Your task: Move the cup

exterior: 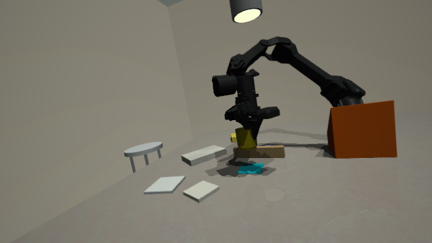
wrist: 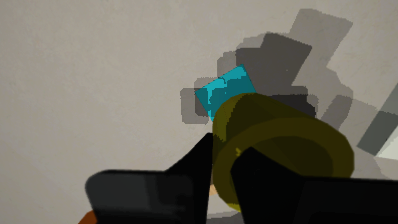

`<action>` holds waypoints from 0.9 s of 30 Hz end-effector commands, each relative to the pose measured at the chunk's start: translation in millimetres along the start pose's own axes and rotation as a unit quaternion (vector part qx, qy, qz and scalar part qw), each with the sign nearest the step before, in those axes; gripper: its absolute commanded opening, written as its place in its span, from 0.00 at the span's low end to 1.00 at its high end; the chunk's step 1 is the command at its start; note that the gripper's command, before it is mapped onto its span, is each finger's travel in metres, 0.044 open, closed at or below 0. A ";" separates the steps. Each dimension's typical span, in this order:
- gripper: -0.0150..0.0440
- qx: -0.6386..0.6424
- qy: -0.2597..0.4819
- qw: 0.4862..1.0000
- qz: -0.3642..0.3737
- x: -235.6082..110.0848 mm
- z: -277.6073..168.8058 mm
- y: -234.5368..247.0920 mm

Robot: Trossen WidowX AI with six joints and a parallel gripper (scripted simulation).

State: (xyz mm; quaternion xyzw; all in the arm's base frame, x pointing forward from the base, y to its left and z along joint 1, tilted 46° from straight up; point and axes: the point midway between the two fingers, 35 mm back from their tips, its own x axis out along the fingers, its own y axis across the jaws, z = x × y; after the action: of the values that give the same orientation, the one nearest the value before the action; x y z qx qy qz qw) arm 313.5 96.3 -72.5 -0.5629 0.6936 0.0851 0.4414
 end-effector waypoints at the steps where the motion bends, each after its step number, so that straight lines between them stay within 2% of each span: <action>1: 0.25 0.002 0.001 1.000 0.004 2.4 2.0 2.2; 27: 0.25 0.002 0.002 1.000 0.003 50.9 4.3 3.1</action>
State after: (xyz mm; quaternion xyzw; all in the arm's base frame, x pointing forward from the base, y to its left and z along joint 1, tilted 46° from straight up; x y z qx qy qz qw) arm 315.7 70.7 -107.6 -0.5583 0.6947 0.0847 0.4456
